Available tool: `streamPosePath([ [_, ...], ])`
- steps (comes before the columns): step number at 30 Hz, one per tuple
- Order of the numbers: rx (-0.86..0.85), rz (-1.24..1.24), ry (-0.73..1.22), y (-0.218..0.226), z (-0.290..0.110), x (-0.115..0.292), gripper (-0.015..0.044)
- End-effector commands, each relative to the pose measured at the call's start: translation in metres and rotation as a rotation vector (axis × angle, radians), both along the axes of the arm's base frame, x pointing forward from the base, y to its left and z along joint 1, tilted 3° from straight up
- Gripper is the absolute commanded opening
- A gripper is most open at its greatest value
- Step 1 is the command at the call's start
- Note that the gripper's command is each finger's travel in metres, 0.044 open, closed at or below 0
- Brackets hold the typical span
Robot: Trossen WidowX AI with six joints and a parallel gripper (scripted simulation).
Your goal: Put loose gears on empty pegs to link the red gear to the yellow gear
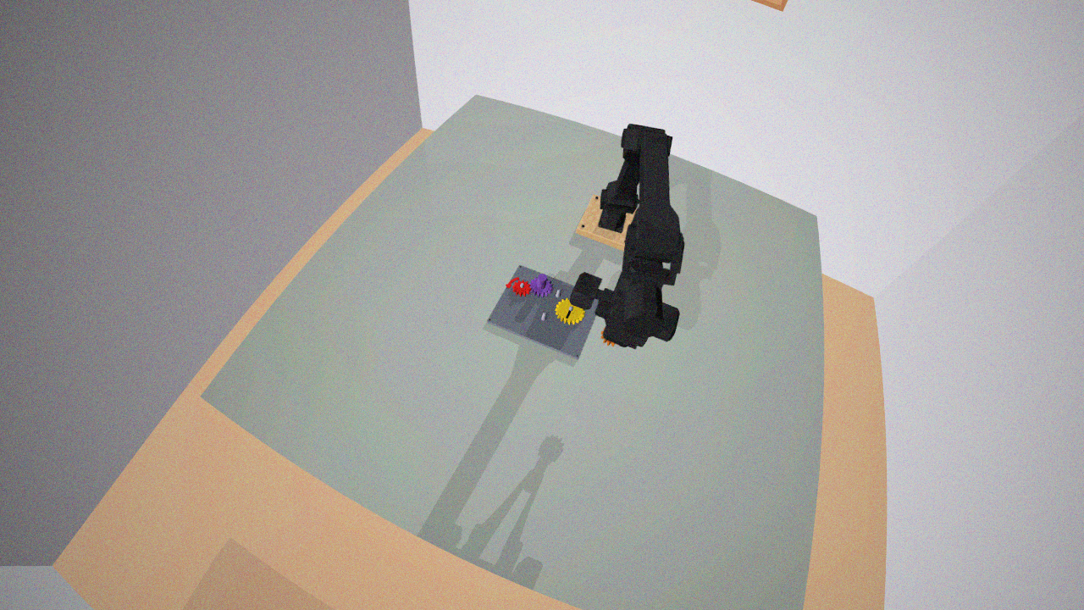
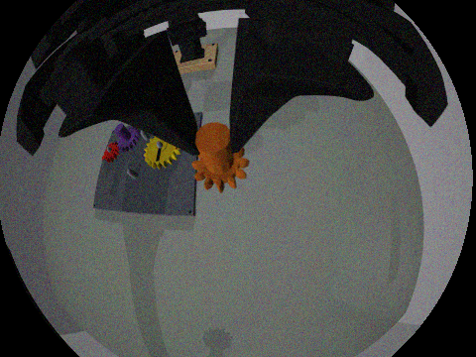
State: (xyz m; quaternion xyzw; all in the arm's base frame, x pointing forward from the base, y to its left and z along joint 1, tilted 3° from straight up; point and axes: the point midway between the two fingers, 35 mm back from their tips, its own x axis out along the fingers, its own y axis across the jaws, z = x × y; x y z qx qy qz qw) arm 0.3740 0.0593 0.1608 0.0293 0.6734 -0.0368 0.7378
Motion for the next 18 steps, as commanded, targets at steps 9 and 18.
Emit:
streamPosePath([
  [9,-0.002,0.004,-0.006,-0.002,0.027,-0.005,0.0000],
  [18,-0.002,0.003,-0.004,-0.003,0.045,-0.010,0.0000],
])
